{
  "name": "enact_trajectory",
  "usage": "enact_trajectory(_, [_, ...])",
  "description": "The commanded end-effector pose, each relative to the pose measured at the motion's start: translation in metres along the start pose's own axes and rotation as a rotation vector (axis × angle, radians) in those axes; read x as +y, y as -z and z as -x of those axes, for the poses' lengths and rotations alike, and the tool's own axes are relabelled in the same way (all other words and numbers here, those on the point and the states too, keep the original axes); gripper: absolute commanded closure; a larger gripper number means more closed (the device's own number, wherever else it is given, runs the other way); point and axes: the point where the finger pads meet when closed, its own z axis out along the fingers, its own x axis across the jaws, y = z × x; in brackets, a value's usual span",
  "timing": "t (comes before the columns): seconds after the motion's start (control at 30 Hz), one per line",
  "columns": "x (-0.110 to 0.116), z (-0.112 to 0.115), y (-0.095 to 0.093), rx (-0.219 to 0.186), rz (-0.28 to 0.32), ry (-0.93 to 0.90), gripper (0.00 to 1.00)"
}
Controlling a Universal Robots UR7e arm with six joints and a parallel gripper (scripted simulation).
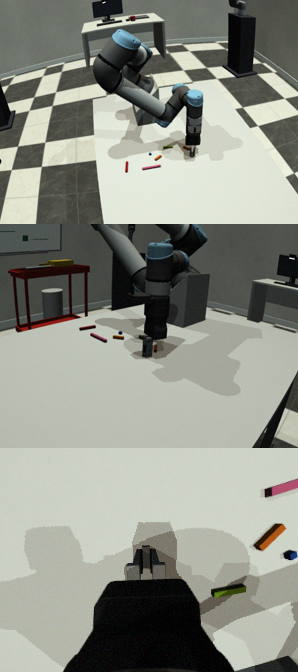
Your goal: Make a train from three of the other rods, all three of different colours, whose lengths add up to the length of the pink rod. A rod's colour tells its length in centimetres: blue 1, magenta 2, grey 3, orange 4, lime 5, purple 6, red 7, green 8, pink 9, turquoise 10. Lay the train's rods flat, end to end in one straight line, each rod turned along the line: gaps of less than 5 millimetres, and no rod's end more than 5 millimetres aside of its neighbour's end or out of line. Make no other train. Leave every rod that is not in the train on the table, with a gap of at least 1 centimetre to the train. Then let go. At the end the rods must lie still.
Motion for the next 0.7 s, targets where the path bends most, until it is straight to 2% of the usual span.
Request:
enact_trajectory(0.0, [0.0, 0.0, 0.002, -0.001, -0.001, 0.0, 0.76])
enact_trajectory(0.27, [0.0, 0.0, 0.015, -0.001, -0.001, 0.0, 0.76])
enact_trajectory(0.67, [0.0, 0.0, 0.074, -0.001, -0.001, 0.0, 0.76])
